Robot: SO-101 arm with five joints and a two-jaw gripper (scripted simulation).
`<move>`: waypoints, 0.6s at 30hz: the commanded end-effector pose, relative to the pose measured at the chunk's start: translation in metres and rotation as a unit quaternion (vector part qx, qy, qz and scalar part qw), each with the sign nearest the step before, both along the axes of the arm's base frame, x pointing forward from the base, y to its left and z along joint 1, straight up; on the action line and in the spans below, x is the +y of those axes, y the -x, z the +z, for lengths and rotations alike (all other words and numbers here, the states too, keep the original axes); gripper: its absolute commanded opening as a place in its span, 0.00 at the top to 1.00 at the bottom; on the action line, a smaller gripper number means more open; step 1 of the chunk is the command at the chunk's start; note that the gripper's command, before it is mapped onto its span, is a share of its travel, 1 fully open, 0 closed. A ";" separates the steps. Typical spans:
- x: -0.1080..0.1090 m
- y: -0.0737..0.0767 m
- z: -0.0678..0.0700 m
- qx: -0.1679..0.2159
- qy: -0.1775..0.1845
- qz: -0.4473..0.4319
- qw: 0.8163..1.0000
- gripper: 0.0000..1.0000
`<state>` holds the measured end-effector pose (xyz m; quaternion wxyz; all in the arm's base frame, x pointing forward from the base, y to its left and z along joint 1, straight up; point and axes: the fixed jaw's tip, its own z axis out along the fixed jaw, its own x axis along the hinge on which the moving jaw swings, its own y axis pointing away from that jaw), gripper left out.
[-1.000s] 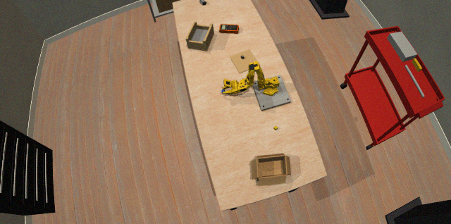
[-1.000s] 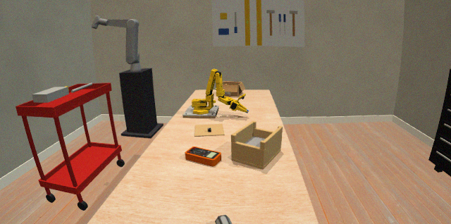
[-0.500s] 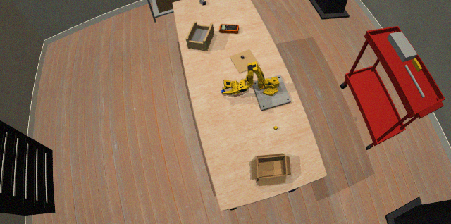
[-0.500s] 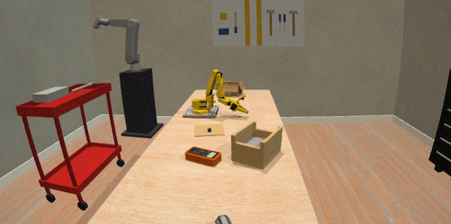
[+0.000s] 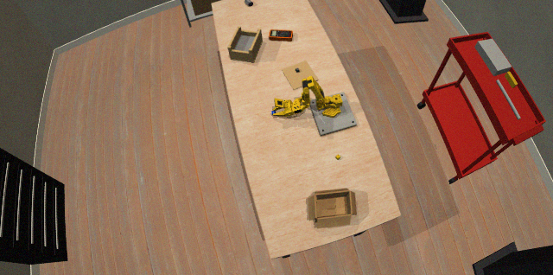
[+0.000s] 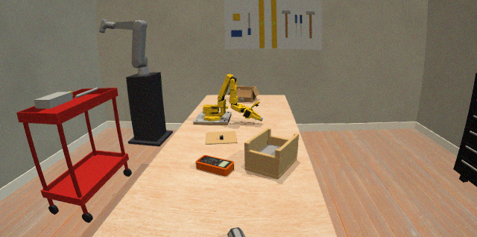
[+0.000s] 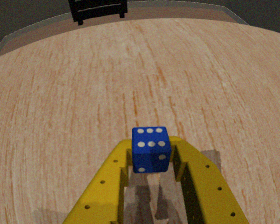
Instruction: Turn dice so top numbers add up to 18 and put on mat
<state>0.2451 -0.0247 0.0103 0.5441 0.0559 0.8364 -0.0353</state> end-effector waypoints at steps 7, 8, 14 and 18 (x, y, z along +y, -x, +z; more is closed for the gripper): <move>-0.002 -0.001 -0.004 -0.003 0.004 -0.001 1.000 1.00; -0.002 -0.001 -0.004 -0.003 0.004 -0.001 1.000 1.00; -0.002 -0.001 -0.005 -0.003 0.004 -0.001 1.000 1.00; -0.002 -0.001 -0.008 -0.003 0.004 -0.001 1.000 1.00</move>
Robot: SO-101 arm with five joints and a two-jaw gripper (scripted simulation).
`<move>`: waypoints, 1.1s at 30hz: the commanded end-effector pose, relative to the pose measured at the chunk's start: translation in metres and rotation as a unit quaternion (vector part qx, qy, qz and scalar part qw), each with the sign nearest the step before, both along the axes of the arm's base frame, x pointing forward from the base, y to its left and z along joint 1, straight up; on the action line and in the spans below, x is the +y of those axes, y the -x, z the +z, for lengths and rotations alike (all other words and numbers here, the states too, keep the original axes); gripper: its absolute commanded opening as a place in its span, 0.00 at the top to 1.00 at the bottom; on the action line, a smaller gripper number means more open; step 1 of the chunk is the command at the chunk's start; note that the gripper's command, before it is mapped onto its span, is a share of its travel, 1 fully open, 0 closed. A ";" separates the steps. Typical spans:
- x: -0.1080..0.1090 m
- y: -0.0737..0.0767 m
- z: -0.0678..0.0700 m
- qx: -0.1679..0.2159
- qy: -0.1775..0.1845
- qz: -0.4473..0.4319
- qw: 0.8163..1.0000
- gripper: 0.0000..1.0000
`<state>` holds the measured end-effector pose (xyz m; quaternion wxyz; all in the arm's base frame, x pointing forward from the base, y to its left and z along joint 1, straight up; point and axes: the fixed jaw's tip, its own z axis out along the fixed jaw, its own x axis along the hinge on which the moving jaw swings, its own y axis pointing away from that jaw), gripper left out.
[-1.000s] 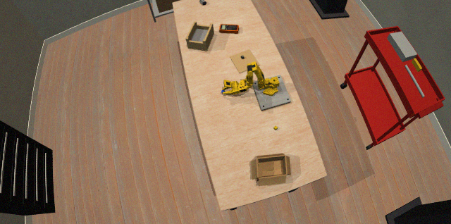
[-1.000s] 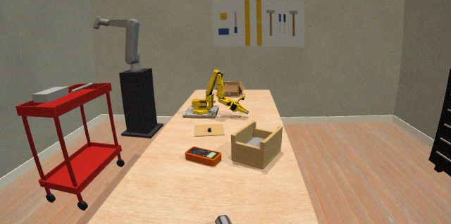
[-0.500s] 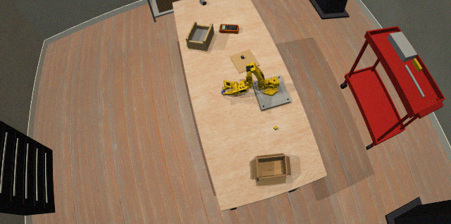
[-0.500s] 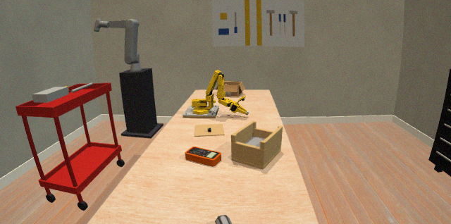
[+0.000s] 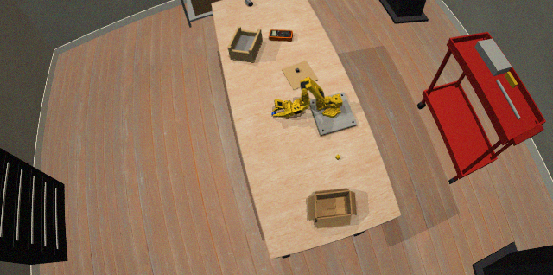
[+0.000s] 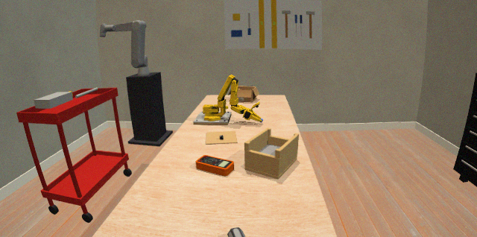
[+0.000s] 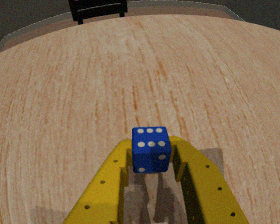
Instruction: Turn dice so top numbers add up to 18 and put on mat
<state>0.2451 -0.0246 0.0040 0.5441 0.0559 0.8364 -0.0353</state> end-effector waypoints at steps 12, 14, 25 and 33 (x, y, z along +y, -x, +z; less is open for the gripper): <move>-0.002 -0.001 -0.004 -0.003 0.004 -0.001 1.000 1.00; -0.002 -0.001 -0.005 -0.003 0.004 -0.001 1.000 1.00; -0.002 0.000 -0.010 -0.003 0.004 -0.001 1.000 1.00; -0.002 0.000 -0.011 -0.003 0.004 -0.001 1.000 1.00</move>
